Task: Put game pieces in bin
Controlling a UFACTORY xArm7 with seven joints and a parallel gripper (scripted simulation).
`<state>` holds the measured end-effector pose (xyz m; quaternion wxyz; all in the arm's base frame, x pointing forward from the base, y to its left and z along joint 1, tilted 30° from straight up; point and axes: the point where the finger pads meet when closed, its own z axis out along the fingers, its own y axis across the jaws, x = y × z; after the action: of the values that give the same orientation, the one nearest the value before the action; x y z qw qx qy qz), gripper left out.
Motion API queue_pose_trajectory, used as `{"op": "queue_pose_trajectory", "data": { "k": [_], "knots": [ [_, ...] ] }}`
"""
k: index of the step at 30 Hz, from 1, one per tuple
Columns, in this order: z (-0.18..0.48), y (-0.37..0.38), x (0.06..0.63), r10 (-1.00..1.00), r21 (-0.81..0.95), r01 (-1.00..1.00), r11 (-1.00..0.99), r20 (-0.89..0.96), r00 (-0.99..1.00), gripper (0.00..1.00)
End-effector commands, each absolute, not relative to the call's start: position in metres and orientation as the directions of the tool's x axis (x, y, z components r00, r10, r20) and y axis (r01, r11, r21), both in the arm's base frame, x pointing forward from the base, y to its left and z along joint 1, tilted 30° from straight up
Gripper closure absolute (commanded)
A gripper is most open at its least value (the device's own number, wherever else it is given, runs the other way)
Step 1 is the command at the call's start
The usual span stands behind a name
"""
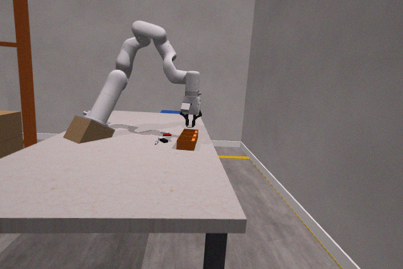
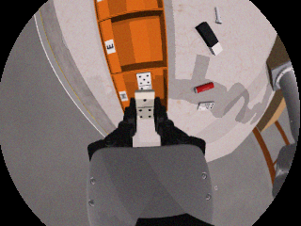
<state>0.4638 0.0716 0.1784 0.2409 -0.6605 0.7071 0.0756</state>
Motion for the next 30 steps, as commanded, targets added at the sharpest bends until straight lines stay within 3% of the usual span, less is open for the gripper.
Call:
{"op": "queue_pose_trajectory", "data": {
  "k": [1, 30],
  "knots": [
    [0.1803, 0.0710, 0.4693, -0.897, -0.255, -0.967, 0.017, -0.431, 0.098, 1.00],
    [0.1751, 0.0696, 0.4614, -0.897, -0.255, -0.967, 0.017, -0.431, 0.098, 1.00]
  ]
}}
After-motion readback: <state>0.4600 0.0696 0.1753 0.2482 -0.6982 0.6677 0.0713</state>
